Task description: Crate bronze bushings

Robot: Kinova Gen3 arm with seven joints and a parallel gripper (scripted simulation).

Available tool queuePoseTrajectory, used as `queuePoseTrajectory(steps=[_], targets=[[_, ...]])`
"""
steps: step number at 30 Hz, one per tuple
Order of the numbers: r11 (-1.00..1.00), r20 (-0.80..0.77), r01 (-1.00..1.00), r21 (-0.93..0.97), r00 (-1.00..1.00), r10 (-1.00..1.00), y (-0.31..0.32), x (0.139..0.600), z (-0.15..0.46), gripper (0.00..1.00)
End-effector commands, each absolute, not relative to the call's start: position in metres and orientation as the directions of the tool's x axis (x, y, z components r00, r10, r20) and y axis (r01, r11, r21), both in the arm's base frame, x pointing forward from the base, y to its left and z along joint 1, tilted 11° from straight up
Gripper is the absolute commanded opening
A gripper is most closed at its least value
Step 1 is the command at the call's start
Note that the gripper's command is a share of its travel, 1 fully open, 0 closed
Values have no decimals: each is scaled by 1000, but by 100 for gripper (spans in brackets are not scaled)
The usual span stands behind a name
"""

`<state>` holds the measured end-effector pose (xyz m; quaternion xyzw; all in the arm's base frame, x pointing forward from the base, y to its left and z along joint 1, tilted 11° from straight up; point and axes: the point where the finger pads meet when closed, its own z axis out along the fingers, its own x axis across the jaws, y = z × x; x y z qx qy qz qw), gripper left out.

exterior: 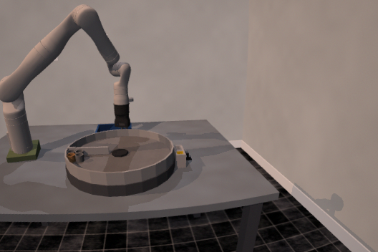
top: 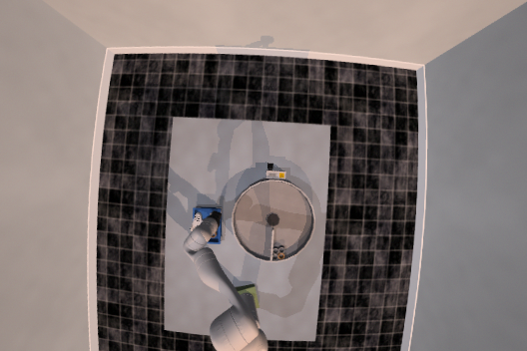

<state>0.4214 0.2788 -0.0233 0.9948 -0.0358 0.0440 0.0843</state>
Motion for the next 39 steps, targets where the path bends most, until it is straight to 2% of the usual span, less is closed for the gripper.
queuePoseTrajectory(steps=[1,39], targets=[[-983,95,-79,163,993,-64,280,422,-22,42],[-983,95,-79,163,993,-64,281,421,-13,42]])
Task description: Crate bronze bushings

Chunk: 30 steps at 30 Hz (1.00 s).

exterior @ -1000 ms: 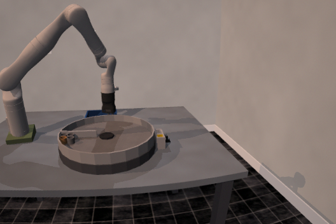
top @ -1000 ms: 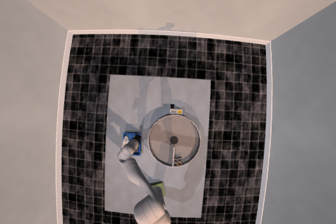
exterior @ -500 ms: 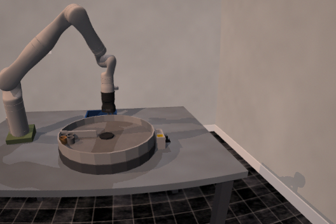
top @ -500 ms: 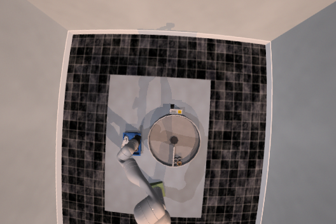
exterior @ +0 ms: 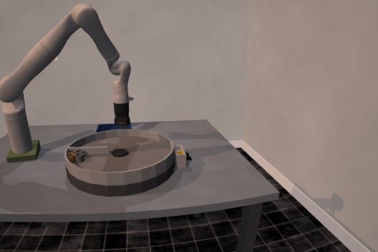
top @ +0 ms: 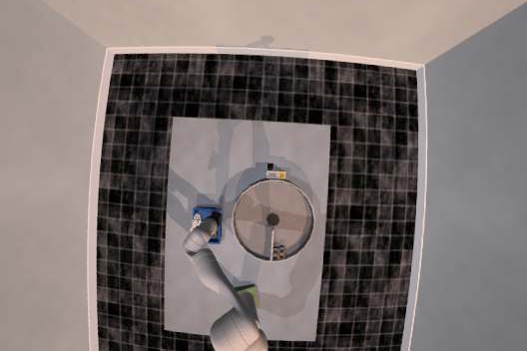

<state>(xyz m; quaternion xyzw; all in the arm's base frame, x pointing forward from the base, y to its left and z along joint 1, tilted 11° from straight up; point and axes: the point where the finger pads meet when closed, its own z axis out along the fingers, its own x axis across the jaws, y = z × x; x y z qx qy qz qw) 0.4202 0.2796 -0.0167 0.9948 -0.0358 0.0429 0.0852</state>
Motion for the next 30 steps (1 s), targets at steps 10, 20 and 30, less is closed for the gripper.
queuePoseTrajectory(steps=[10,20,30], targets=[[-983,95,-79,163,993,-64,281,421,-11,42],[-983,95,-79,163,993,-64,282,421,-6,42],[-983,95,-79,163,993,-64,282,421,-6,42]])
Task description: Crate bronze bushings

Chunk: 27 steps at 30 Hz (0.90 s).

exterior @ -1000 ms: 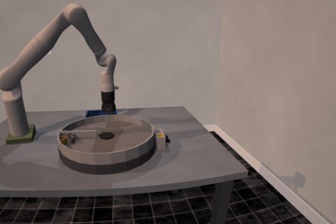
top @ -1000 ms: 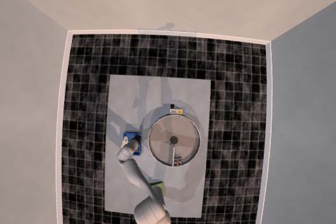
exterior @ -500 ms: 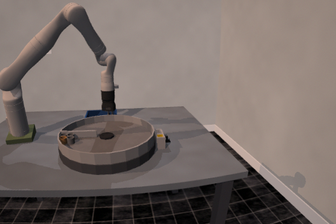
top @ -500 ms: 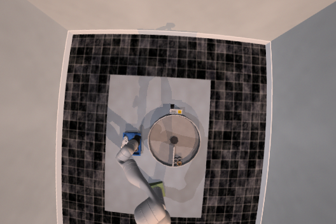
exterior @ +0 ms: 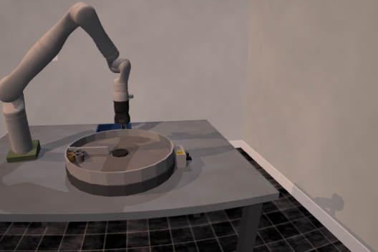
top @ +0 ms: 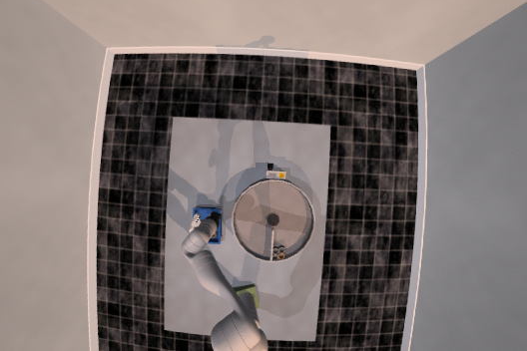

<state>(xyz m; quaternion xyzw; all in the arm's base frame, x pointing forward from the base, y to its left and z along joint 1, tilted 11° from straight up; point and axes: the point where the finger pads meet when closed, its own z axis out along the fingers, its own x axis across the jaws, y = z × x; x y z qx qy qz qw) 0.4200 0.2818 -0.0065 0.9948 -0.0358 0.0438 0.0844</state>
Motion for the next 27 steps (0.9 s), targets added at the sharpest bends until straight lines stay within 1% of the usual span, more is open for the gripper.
queuePoseTrajectory(steps=[1,27], targets=[[-983,95,-79,163,993,-64,282,421,-6,42],[-983,95,-79,163,993,-64,284,420,6,42]])
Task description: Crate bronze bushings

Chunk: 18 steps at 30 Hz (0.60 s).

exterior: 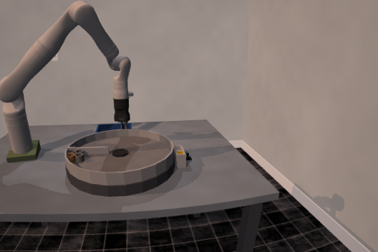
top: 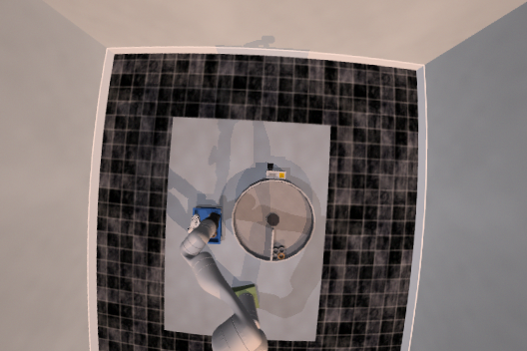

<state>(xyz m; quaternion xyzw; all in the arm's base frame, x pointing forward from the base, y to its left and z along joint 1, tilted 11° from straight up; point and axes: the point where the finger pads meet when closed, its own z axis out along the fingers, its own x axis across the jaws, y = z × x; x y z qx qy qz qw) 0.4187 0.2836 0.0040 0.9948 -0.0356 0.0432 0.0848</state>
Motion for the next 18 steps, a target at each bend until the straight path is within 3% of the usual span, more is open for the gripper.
queuePoseTrajectory(steps=[1,8,13,18], targets=[[-983,95,-79,163,993,-64,284,420,6,42],[-983,95,-79,163,993,-64,284,420,6,42],[-983,95,-79,163,993,-64,293,415,56,42],[-983,95,-79,163,993,-64,293,415,56,42]])
